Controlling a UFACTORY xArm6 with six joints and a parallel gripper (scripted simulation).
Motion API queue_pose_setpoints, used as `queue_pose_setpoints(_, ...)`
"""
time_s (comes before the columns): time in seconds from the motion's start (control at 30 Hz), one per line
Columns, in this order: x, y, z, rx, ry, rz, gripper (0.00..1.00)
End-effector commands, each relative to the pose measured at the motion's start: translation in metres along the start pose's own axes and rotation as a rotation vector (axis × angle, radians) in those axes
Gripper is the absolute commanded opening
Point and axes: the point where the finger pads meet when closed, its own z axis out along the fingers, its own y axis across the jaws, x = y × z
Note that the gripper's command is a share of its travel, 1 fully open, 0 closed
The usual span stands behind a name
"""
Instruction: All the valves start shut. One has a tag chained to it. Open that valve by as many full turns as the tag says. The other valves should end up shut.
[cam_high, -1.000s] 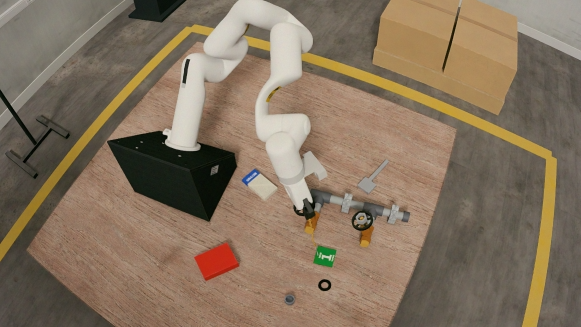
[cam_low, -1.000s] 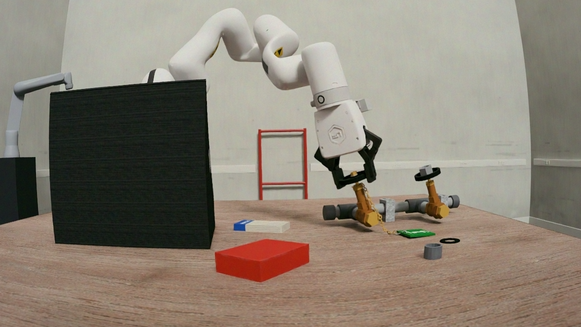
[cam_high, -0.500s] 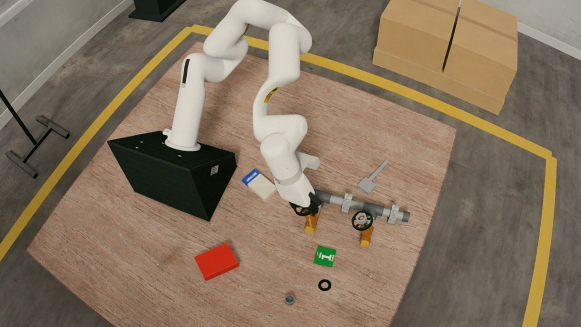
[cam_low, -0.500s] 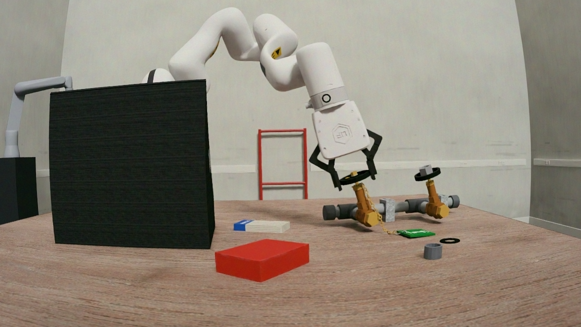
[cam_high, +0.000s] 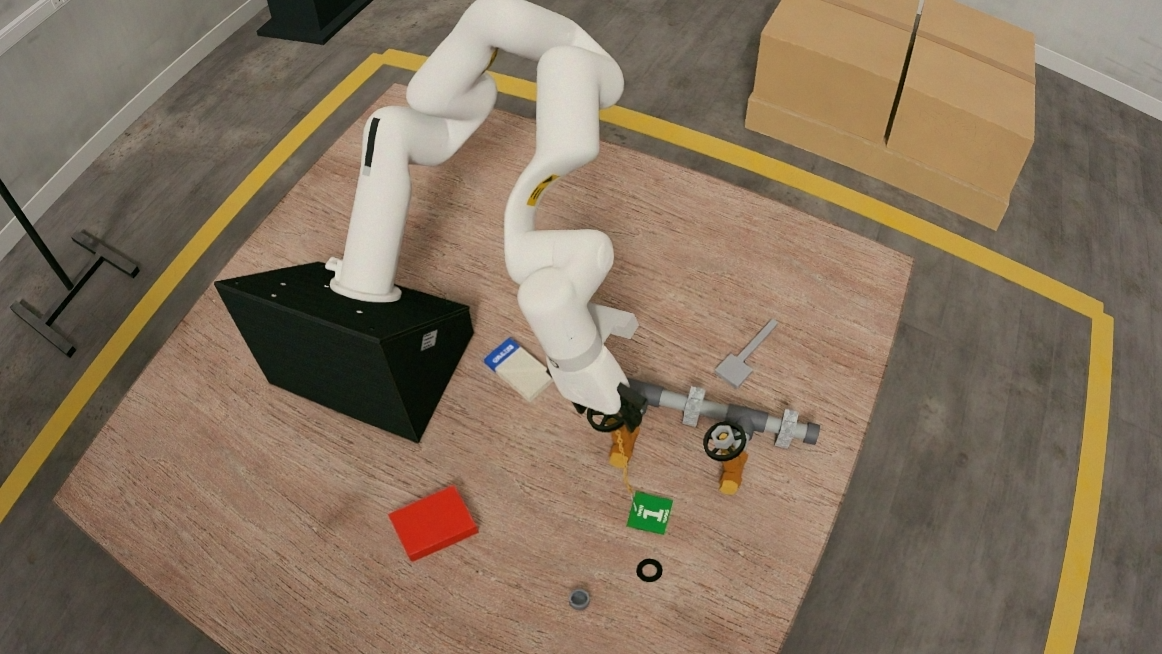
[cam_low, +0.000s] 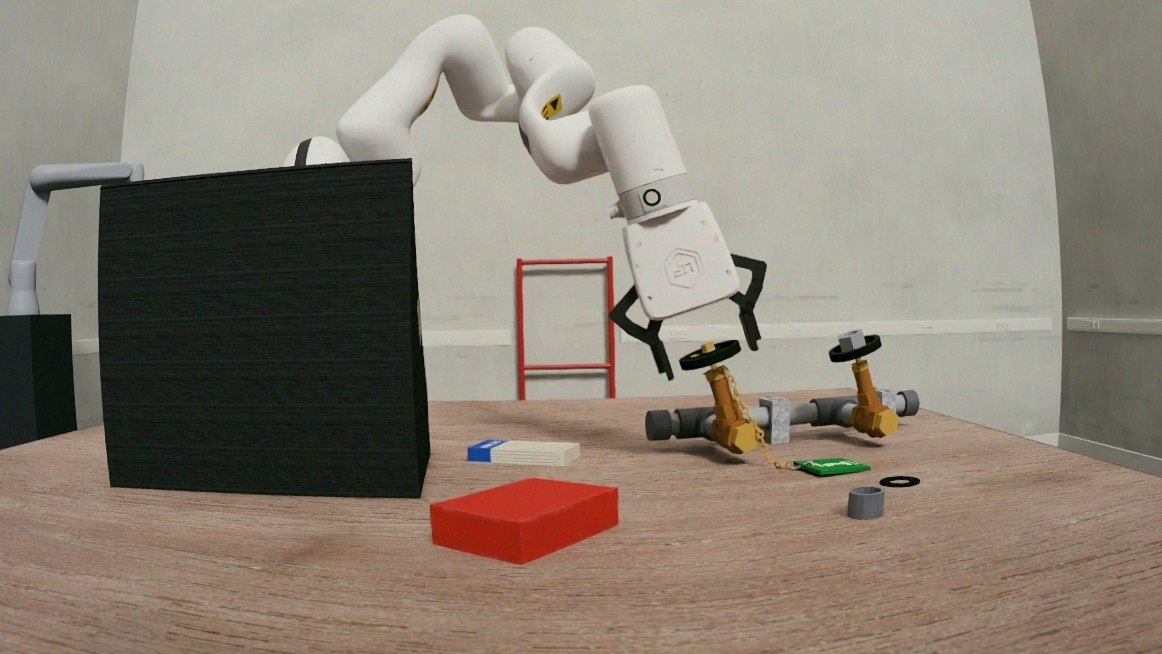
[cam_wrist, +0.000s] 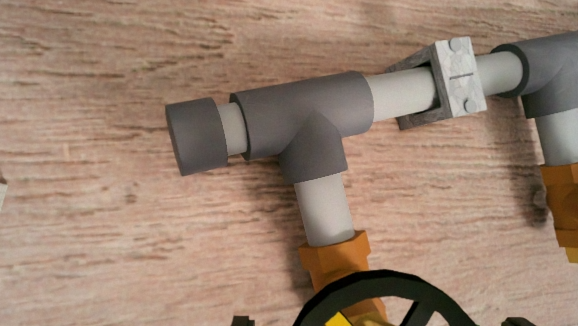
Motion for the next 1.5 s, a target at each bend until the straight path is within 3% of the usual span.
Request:
queue_pose_setpoints(0.0,0.0000,0.0016,-0.0010,-0.003,-0.001,-0.001,1.00)
queue_pose_setpoints(0.53,0.0000,0.0016,-0.0010,-0.003,-0.001,0.010,1.00)
queue_pose_setpoints(0.73,0.0000,0.0016,-0.0010,-0.003,-0.001,0.104,1.00)
queue_pose_setpoints(1.03,0.0000,0.0016,-0.0010,-0.003,0.000,0.495,1.00)
queue_pose_setpoints(1.1,0.0000,0.0016,-0.0010,-0.003,0.000,0.495,1.00)
queue_pose_setpoints(1.47,0.0000,0.0016,-0.0010,-0.016,0.012,1.066,1.00)
